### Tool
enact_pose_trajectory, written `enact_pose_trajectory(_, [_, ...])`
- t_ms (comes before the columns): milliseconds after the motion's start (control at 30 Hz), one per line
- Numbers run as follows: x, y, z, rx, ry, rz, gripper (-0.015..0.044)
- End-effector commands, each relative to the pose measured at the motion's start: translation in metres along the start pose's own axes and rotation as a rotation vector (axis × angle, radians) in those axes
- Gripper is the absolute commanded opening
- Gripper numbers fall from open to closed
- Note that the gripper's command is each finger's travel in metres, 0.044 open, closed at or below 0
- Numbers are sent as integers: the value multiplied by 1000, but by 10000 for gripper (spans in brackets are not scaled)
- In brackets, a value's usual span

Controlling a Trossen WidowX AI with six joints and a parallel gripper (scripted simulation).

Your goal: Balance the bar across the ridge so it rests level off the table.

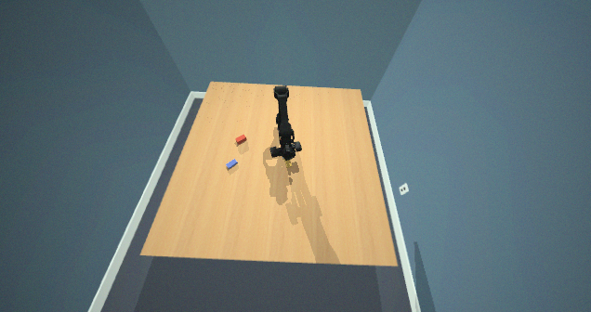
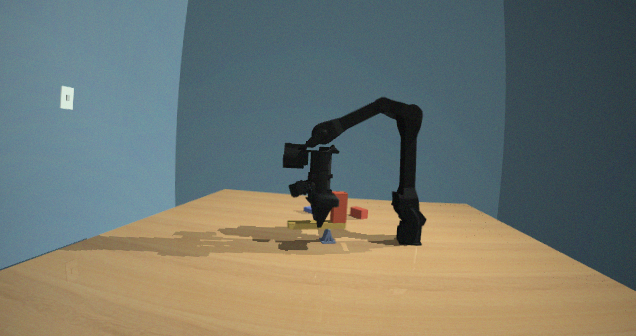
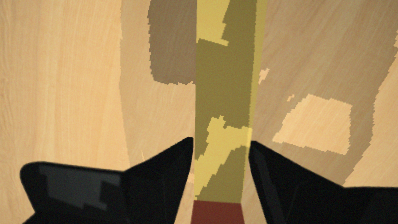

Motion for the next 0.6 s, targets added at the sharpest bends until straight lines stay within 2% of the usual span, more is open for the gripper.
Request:
enact_pose_trajectory(0, [0,0,0,0,0,0,185])
enact_pose_trajectory(133, [0,0,0,0,0,0,185])
enact_pose_trajectory(433, [0,0,0,0,0,0,421])
enact_pose_trajectory(467, [0,0,0,0,0,0,440])
enact_pose_trajectory(567, [0,0,2,0,0,0,440])
Point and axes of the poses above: the point midway between the two fingers, 35 mm back from their tips, its own z axis back along the fingers, its own y axis across the jaws, x = y × z, the point moved 6 cm from there along z, back along the fingers, and after that the axes turned 9 degrees about -z, right-handed, at the moved point
